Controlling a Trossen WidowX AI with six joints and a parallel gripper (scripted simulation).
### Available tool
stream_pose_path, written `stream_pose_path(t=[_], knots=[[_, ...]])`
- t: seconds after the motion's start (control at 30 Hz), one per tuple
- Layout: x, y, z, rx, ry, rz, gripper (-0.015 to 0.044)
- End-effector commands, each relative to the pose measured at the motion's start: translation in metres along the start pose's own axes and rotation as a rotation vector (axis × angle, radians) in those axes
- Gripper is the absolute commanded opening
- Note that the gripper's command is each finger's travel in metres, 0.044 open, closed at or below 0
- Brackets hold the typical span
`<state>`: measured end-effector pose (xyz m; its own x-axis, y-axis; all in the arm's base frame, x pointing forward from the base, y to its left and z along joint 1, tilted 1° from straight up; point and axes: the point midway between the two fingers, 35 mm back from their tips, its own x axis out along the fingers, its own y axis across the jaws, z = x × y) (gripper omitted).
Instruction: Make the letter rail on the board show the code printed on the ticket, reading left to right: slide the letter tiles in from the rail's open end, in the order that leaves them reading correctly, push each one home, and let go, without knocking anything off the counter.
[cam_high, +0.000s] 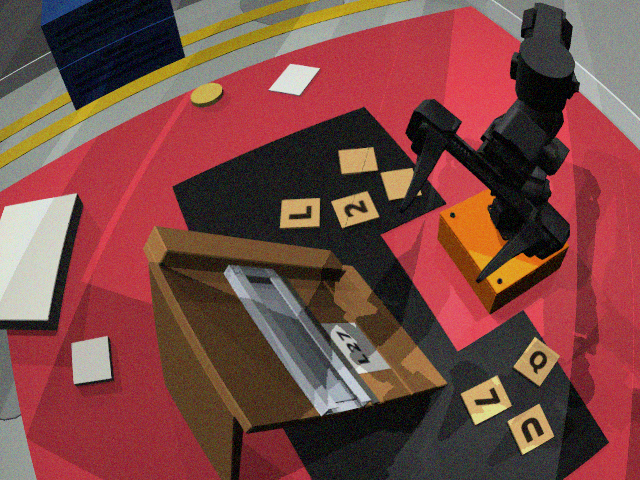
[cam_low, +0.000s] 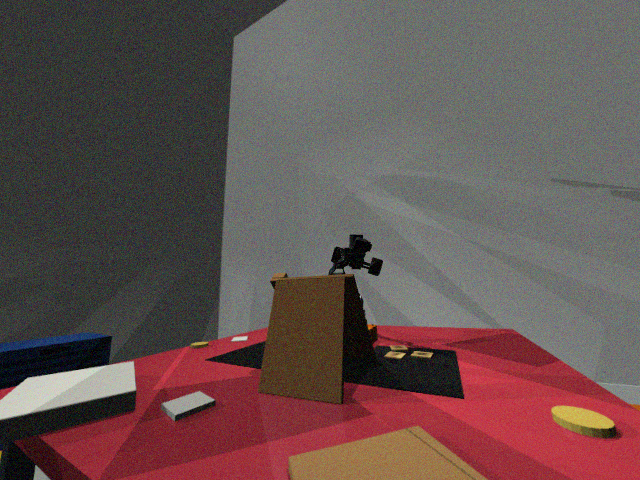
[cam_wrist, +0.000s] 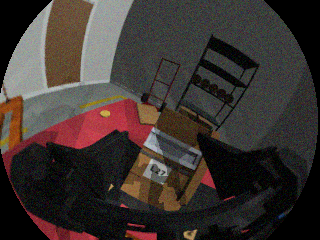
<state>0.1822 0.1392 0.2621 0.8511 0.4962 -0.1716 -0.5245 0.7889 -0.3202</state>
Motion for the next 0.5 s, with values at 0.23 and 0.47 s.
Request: stream_pose_path(t=[0.23,0.47], knots=[[0.018,-0.007,-0.128,0.456,0.474,-0.164,0.0440],[0.018,-0.007,-0.128,0.456,0.474,-0.164,0.0440]])
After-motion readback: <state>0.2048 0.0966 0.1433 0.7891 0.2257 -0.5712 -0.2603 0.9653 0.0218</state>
